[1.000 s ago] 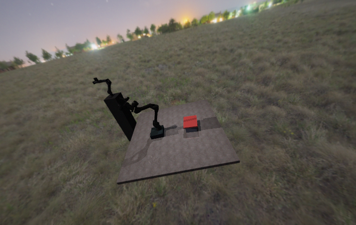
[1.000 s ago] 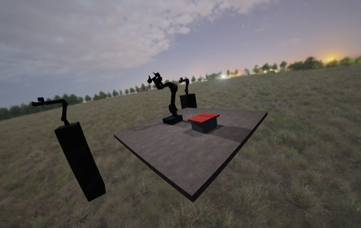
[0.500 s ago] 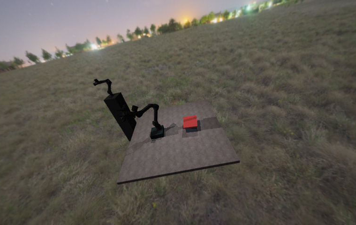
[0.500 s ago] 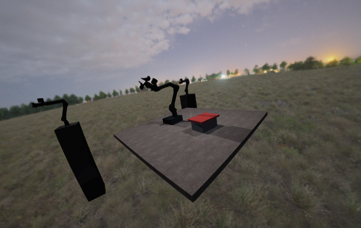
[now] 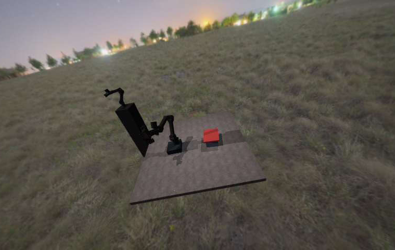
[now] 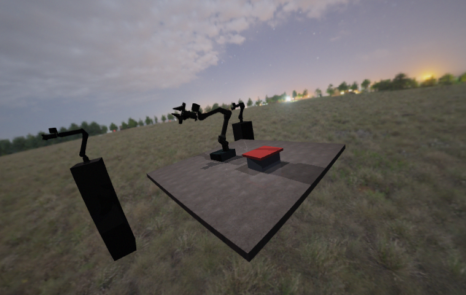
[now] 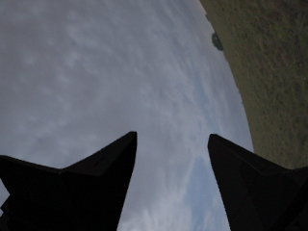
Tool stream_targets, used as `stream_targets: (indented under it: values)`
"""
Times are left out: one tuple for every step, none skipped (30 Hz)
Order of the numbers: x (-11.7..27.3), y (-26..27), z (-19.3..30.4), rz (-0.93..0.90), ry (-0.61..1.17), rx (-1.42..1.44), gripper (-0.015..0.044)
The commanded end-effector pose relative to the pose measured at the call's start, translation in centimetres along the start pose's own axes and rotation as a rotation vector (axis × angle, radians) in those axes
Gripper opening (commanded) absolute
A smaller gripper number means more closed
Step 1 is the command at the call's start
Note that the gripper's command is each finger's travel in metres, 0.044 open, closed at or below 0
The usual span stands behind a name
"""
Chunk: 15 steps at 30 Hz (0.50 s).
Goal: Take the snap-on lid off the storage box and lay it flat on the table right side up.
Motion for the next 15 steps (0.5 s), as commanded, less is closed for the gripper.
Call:
stream_targets:
  values:
    - [1.0, -3.5, 3.4, 0.155, 0.093, -0.036, 0.0235]
    - [1.4, -4.4, 4.3, 0.194, 0.119, -0.045, 0.0235]
    - [1.8, -5.2, 5.2, 0.234, 0.145, -0.053, 0.0235]
    - [2.3, -6.0, 6.1, 0.274, 0.171, -0.058, 0.0235]
    - [2.4, -6.1, 6.2, 0.281, 0.175, -0.058, 0.0235]
    - [2.6, -6.5, 6.6, 0.301, 0.186, -0.058, 0.0235]
    - [3.1, -7.2, 7.3, 0.335, 0.205, -0.058, 0.0235]
    - [3.8, -8.0, 8.1, 0.376, 0.228, -0.057, 0.0235]
    - [4.5, -8.7, 8.9, 0.416, 0.252, -0.054, 0.0235]
    - [5.2, -9.4, 9.7, 0.456, 0.277, -0.051, 0.0235]
    - [6.0, -10.1, 10.4, 0.496, 0.303, -0.046, 0.0235]
    - [6.9, -10.7, 11.2, 0.535, 0.330, -0.040, 0.0235]
    - [7.7, -11.3, 11.9, 0.574, 0.358, -0.033, 0.0235]
    - [8.7, -11.9, 12.6, 0.612, 0.386, -0.025, 0.0235]
    - [8.8, -12.0, 12.7, 0.617, 0.392, -0.022, 0.0235]
Point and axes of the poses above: the point midway between the two fingers, 35 mm back from their tips, its own x axis back along the fingers, its own y axis across the jaws, z = x × y, the point moved 9 cm from there along x, back along the fingers, and after that the axes turned 3 degrees about -x, right-handed, at the moved point
